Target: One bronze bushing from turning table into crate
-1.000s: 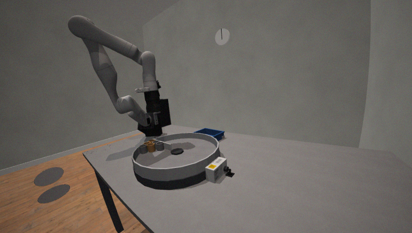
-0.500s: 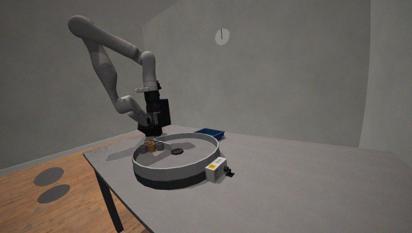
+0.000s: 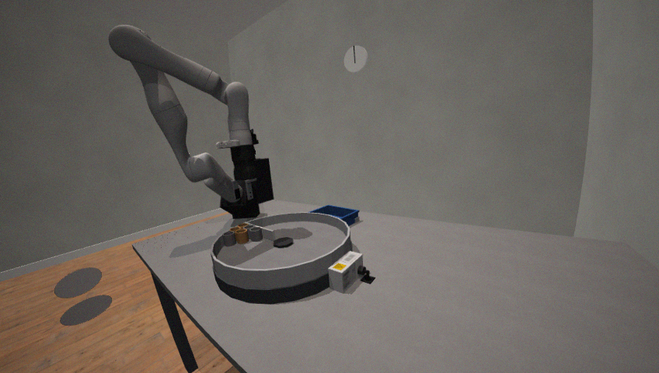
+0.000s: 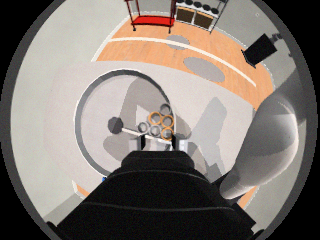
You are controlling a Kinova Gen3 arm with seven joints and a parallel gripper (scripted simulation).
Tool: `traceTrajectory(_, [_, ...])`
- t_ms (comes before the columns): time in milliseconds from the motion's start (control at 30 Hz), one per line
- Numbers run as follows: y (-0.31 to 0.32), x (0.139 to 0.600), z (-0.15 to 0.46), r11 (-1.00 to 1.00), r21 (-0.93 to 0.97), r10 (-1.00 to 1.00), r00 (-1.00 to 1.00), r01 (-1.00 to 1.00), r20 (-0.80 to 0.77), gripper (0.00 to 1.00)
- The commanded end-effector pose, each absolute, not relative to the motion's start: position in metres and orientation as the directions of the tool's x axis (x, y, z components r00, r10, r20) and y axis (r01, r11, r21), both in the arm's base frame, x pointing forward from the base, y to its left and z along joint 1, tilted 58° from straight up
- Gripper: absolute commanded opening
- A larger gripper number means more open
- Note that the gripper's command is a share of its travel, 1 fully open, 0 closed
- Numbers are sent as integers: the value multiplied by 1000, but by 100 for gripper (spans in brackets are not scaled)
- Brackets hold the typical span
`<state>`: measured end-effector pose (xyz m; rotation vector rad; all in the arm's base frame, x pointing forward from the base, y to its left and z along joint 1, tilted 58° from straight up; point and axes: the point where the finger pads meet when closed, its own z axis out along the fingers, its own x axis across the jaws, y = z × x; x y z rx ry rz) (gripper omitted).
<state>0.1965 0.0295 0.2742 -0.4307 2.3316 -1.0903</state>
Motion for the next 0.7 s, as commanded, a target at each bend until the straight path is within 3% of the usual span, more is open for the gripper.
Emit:
traceTrajectory(0, [30,197,274,624,-779,-487,-811,-63,-325,100])
traceTrajectory(600, [30,197,274,624,-779,-487,-811,-63,-325,100])
traceTrajectory(633, [29,197,275,599,-794,-518,-807,-103,-286,34])
traceTrajectory(667, [28,198,275,573,-807,-547,-800,-144,-246,34])
